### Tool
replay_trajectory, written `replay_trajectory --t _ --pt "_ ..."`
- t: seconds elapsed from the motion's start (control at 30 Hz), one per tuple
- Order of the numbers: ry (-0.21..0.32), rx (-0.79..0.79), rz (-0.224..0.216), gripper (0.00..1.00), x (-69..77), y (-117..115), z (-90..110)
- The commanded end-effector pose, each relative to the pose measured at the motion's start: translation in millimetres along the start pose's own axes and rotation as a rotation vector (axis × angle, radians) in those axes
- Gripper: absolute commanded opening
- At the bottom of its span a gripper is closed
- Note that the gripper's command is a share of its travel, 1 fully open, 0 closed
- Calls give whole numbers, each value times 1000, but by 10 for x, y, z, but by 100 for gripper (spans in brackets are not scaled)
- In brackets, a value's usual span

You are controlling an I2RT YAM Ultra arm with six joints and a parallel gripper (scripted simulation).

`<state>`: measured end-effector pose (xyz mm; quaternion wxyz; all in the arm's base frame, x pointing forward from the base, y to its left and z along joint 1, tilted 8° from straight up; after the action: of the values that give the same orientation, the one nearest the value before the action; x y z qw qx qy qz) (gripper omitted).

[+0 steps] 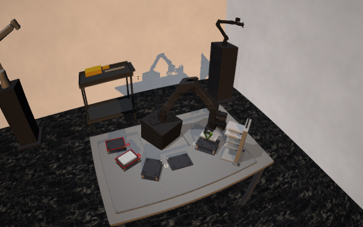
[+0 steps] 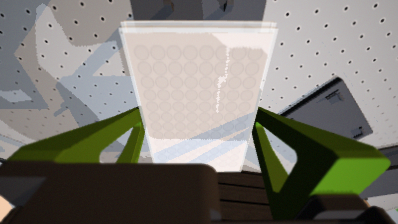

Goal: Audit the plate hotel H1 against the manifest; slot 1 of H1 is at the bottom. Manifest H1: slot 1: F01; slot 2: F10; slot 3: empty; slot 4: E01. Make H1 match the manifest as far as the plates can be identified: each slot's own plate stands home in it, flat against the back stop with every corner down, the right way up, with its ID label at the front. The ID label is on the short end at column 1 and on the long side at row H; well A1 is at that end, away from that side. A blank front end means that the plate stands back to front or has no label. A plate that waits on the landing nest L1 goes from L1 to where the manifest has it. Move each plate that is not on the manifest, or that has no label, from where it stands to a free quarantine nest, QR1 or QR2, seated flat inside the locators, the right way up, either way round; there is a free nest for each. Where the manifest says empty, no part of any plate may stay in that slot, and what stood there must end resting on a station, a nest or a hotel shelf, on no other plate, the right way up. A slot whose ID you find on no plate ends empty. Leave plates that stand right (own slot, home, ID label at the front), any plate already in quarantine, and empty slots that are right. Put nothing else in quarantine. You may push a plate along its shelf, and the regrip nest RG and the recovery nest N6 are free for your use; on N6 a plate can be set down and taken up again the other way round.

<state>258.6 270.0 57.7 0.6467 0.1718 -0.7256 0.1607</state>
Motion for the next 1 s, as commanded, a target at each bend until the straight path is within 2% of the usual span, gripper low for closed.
replay_trajectory --t 0.0,0.97 --pt "-31 -1 -11 86 71 13 -47" --pt "-31 -1 -11 86 -90 12 -43"
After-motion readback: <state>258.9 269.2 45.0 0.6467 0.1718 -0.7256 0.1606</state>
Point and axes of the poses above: the point where the finger pads meet when closed, its own x axis back along the fingers, its own y axis across the jaws, z = x × y, the point moved 5 cm from there along x, back along the fingers, and after that the axes turned 11 degrees about -x, right-handed, at the moved point
